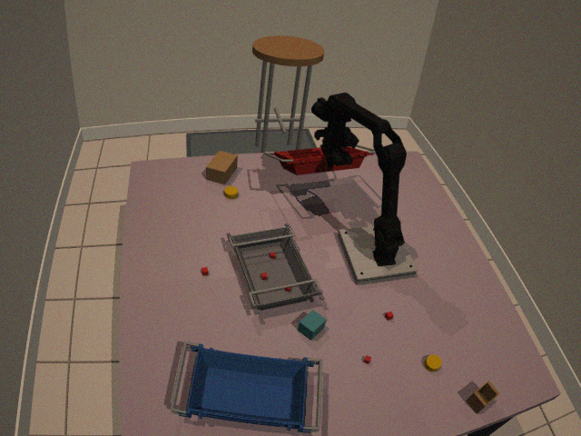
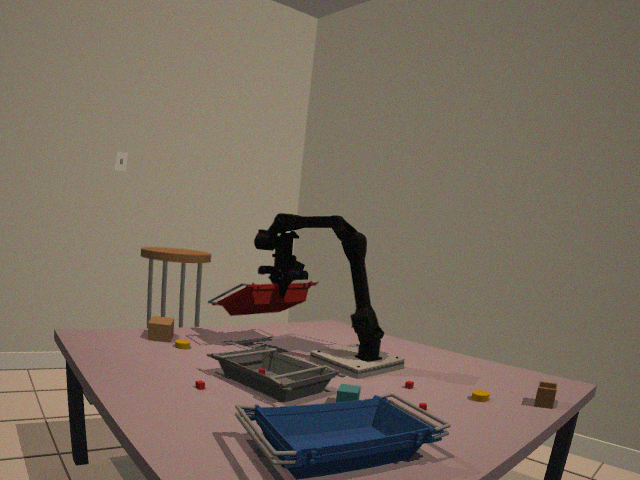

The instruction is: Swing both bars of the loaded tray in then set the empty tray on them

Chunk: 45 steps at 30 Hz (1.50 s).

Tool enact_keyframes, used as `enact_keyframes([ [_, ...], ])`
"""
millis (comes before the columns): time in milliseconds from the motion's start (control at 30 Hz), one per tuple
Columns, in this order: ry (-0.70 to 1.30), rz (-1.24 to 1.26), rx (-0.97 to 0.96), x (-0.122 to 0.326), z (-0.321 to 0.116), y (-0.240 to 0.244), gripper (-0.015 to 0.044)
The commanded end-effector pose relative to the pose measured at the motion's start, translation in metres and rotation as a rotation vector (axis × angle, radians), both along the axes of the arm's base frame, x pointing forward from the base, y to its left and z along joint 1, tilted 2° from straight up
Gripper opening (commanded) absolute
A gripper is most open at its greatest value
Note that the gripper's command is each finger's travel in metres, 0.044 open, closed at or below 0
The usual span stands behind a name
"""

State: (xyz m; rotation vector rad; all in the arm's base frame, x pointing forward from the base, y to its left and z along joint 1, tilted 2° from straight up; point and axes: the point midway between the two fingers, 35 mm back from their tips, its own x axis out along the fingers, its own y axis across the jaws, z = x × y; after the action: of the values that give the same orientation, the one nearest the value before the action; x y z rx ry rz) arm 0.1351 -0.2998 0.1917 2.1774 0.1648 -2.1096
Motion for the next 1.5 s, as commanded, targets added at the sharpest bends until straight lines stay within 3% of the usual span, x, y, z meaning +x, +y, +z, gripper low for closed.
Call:
enact_keyframes([
  [0,-0.007,0.07,-0.022,0.015,0.005,0.006,0.0],
  [1467,-0.017,0.786,-0.041,0.136,0.01,0.123,0.0],
])
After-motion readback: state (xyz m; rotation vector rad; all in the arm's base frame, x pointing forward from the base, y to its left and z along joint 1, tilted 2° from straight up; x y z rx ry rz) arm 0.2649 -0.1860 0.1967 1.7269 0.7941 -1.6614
